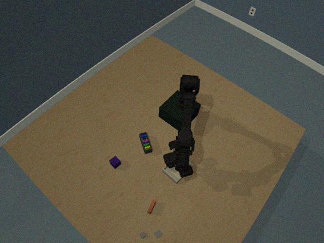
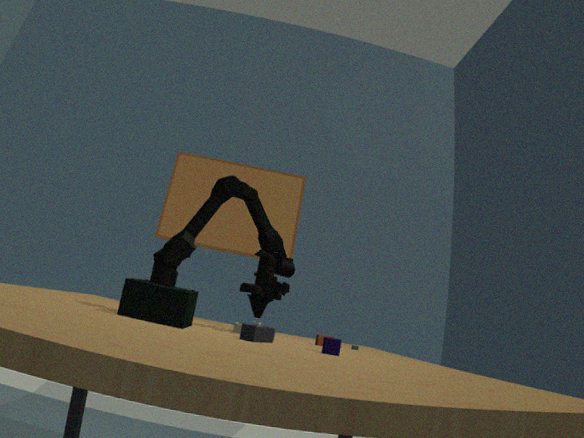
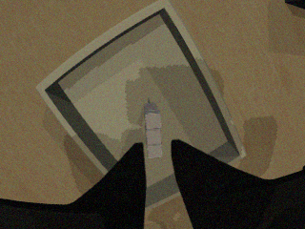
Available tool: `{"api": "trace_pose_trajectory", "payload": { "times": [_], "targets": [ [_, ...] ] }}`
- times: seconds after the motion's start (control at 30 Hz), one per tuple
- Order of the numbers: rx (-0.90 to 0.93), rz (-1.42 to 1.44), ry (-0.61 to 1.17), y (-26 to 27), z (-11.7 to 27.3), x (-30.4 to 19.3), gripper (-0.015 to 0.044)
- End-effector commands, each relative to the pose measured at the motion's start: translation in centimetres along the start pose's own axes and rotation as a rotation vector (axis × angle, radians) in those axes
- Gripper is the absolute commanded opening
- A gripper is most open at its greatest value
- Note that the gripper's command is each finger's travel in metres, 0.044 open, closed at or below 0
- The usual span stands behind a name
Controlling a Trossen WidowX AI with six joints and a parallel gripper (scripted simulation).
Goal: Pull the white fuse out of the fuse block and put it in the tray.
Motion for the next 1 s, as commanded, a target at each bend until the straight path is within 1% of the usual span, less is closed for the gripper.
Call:
{"api": "trace_pose_trajectory", "payload": {
  "times": [0.0,0.2,0.23,0.33,0.37,0.97],
  "targets": [
    [0.001,0.000,0.000,0.0,0.1,0.0,0.0158],
    [0.001,0.000,0.000,0.0,0.1,0.0,0.0315],
    [0.001,0.000,0.000,0.0,0.4,0.0,0.0330],
    [0.001,0.000,0.000,0.0,3.4,0.0,0.0330],
    [0.002,0.000,0.000,0.0,3.7,0.0,0.0330],
    [-0.003,0.003,0.001,0.0,3.4,0.0,0.0330]
  ]
}}
Point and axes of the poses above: the point midway between the two fingers, 35 mm back from their tips, its own z axis back along the fingers, its own y axis across the jaws, x = y × z, the point moved 4 cm from there along z, back along the fingers, and after that the axes turned 8 degrees about -z, right-handed, at the moved point
